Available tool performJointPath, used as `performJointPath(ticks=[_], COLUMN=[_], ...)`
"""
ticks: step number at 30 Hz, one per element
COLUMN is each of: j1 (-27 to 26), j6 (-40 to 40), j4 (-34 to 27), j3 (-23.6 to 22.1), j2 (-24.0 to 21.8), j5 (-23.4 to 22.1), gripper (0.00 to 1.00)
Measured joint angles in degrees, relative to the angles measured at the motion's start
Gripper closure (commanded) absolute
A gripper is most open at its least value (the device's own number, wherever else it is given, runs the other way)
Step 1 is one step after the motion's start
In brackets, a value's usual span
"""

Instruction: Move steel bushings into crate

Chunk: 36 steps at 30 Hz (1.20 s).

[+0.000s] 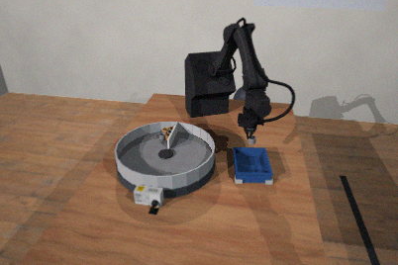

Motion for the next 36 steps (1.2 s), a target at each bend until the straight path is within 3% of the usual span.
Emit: performJointPath(ticks=[36], j1=[1.44], j6=[0.79], j4=[-0.46], j3=[1.07], j2=[1.14], j5=[1.07], gripper=[1.00])
